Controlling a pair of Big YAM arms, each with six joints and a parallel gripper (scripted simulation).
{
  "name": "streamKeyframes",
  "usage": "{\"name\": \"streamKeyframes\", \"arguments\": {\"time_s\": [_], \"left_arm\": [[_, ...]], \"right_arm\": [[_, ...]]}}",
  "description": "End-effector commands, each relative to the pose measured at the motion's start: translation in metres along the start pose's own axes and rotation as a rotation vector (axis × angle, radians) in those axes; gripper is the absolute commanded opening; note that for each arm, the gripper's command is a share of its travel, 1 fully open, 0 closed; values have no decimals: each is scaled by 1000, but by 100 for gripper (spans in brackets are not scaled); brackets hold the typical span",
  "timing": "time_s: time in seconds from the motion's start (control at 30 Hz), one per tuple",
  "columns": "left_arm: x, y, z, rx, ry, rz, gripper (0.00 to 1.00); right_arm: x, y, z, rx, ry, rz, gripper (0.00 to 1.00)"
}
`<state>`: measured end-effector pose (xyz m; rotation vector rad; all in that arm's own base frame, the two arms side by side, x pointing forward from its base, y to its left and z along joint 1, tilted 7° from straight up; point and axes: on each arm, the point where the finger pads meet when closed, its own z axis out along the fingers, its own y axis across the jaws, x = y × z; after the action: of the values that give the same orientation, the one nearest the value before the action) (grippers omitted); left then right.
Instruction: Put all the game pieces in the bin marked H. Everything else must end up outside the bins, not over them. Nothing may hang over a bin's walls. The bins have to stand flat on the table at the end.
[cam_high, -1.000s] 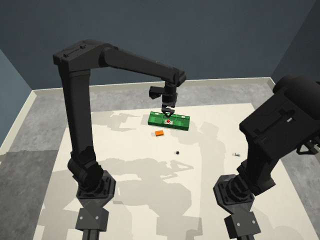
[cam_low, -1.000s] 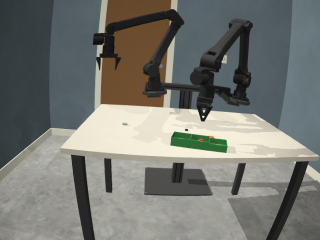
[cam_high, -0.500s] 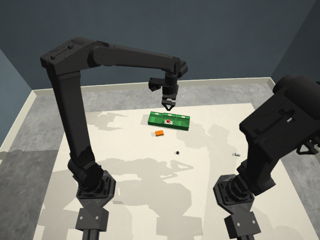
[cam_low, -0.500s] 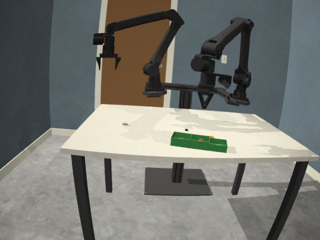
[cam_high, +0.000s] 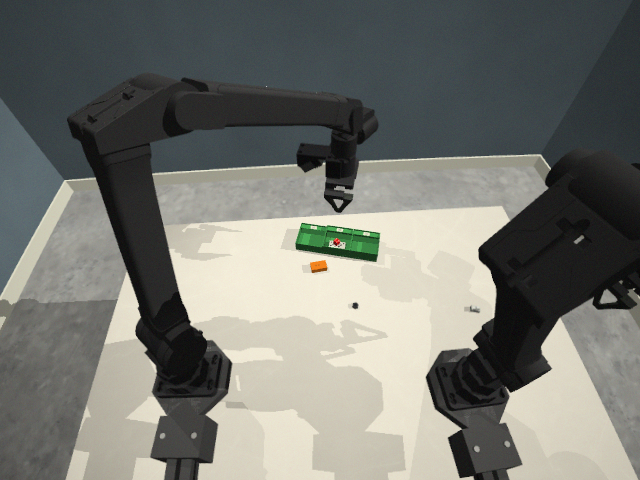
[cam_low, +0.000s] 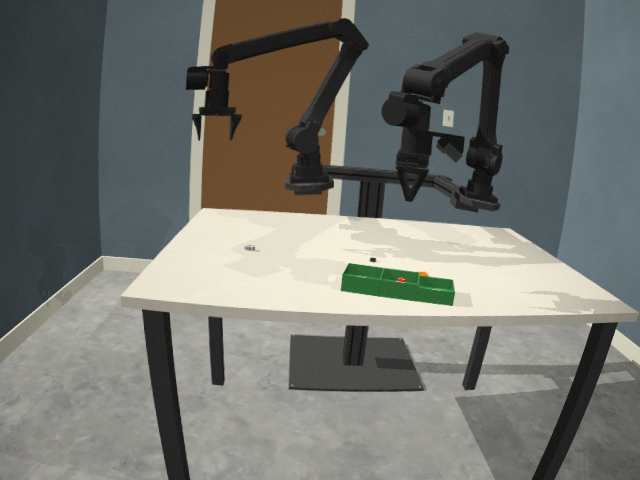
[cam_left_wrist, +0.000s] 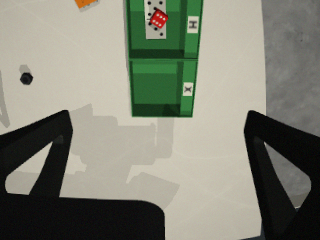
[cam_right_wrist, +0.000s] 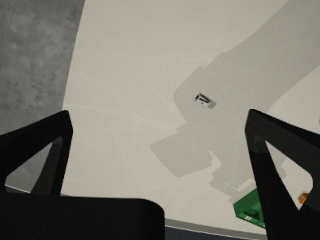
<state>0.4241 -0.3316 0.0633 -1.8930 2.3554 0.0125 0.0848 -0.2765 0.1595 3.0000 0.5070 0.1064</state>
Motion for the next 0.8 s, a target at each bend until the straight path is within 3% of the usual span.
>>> {"name": "streamKeyframes", "arguments": {"time_s": [0.0,0.07,0.3,0.33,0.37,0.47,0.53,0.57,0.7,0.73,0.77], "left_arm": [[1,1,3,-4,-7,-5,100],[4,-10,-11,27,12,-4,100],[4,-10,-10,27,12,-4,100],[-2,-1,1,7,-1,-7,100],[3,-10,-10,27,12,-4,100],[3,-10,-10,27,12,-4,100],[-2,-2,1,9,0,-8,100],[3,-10,-10,27,12,-4,100],[3,-10,-10,27,12,-4,100],[-4,-3,2,9,0,-8,100],[3,-10,-10,27,12,-4,100]], "right_arm": [[-2,-5,-5,-2,0,19,100],[-2,-5,-5,-2,0,19,100],[-2,-5,-5,-2,0,19,100],[-2,-5,-5,-2,0,19,100],[-2,-5,-5,-2,0,19,100],[-2,-5,-5,-2,0,19,100],[-2,-5,-5,-2,0,19,100],[-2,-5,-5,-2,0,19,100],[-2,-5,-5,-2,0,19,100],[-2,-5,-5,-2,0,19,100],[-2,-5,-5,-2,0,19,100]]}}
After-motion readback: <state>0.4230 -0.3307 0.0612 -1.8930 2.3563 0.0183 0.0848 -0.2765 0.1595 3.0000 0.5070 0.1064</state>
